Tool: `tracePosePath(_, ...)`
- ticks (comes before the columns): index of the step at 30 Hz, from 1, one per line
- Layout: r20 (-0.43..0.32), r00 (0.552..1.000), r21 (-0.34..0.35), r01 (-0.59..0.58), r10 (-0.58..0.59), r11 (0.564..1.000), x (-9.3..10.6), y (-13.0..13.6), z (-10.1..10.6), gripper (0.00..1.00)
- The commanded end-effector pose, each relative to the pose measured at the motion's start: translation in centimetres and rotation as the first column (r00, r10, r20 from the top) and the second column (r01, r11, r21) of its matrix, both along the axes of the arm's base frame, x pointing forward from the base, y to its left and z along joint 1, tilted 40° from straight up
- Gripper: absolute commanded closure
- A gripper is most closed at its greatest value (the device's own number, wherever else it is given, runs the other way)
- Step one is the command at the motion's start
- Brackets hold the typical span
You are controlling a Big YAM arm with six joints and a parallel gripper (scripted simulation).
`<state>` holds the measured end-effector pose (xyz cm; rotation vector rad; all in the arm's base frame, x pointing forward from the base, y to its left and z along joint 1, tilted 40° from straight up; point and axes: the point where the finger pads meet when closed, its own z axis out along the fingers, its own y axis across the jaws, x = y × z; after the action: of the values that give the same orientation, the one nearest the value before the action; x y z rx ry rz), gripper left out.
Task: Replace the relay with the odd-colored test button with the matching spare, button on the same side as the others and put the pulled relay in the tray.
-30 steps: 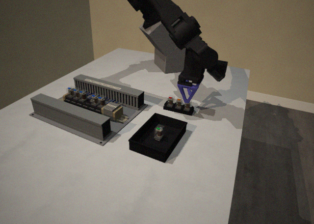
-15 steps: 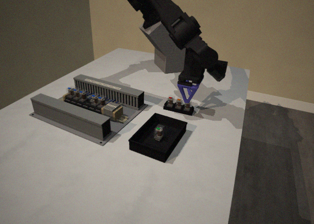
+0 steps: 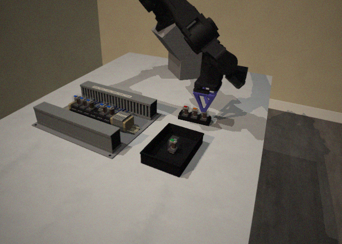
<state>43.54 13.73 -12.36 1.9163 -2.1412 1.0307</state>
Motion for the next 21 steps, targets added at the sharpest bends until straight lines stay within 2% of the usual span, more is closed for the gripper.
tracePosePath(1,0.004,1.000,0.007,-0.017,0.017,1.000,-0.2,0.6,-0.5,0.41)
tracePosePath(21,0.002,1.000,0.006,-0.008,0.008,1.000,0.8,-0.8,-1.7,0.41)
